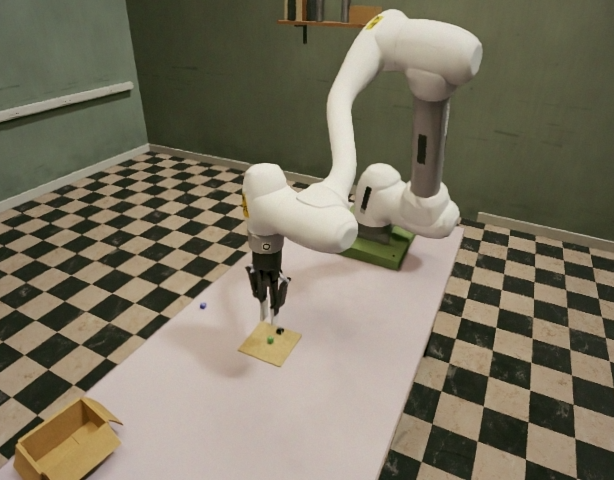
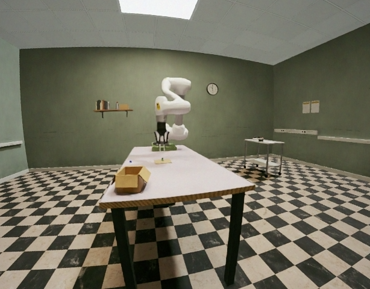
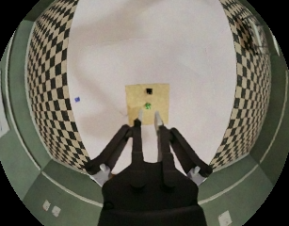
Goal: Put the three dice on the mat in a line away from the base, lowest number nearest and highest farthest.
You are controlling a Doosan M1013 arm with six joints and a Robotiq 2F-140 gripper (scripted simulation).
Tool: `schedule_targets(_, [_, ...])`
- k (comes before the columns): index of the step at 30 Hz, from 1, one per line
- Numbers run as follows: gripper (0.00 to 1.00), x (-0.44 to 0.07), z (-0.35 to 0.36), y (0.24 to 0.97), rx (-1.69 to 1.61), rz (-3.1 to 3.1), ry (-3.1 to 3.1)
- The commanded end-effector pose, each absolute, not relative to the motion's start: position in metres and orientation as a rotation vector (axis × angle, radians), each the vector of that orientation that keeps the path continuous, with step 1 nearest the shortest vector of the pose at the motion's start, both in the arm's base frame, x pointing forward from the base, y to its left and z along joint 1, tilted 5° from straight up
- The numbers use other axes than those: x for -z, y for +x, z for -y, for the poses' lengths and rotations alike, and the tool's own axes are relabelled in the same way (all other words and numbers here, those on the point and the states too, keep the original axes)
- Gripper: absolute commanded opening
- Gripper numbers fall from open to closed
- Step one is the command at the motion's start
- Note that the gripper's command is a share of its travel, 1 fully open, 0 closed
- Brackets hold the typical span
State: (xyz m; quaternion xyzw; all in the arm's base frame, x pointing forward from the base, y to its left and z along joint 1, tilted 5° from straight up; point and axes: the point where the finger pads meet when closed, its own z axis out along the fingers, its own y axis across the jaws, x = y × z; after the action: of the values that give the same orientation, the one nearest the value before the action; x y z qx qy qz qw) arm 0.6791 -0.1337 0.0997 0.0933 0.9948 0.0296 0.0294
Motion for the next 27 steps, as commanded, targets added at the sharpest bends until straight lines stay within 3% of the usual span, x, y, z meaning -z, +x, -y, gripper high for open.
schedule_targets(1, [0.27,-0.1073,0.1341,0.6792,-0.092,-3.066,0.288])
schedule_targets(5, [0.27,-0.1092,0.1342,0.6791,-0.092,-3.066,0.288])
schedule_targets(6, [1.0,-0.1092,0.1342,0.6791,-0.092,-3.066,0.288])
schedule_targets(27, [1.0,-0.1084,0.1404,0.679,-0.091,-3.068,0.274])
